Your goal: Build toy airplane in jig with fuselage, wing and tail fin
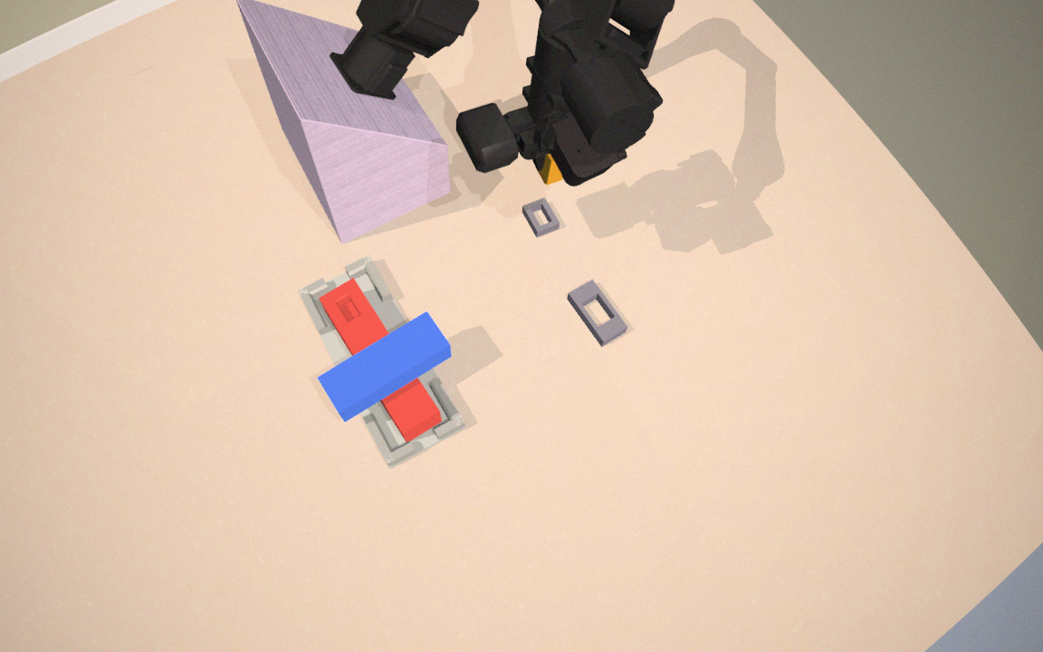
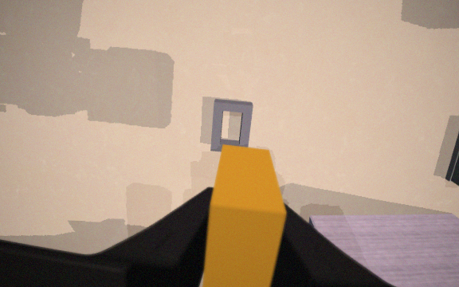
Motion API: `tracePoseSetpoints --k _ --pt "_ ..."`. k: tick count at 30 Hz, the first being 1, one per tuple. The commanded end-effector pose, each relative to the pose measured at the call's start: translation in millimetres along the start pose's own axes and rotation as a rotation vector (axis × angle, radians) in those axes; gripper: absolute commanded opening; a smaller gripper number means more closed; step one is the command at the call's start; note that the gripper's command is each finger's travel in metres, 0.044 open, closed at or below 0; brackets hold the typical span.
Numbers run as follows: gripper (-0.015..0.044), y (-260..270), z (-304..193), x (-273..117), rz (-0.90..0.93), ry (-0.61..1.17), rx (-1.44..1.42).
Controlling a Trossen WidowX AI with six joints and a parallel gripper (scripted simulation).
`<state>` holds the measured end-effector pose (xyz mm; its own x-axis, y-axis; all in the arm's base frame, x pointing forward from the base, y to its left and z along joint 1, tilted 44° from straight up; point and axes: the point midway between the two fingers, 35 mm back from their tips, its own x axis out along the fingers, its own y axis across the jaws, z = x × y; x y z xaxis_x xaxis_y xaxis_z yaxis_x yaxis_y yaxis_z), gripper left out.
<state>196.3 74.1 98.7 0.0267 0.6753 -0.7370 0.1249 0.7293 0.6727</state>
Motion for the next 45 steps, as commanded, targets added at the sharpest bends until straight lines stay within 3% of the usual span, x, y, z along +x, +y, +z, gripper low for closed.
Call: tracePoseSetpoints --k 1,10,45 --pt "0.0 3 -2 -15 0.013 -0.013 -0.009" --pt "0.0 1 -2 -26 0.02 -0.016 -0.009" --pt "0.0 -101 47 -16 -0.018 -0.027 -0.07"
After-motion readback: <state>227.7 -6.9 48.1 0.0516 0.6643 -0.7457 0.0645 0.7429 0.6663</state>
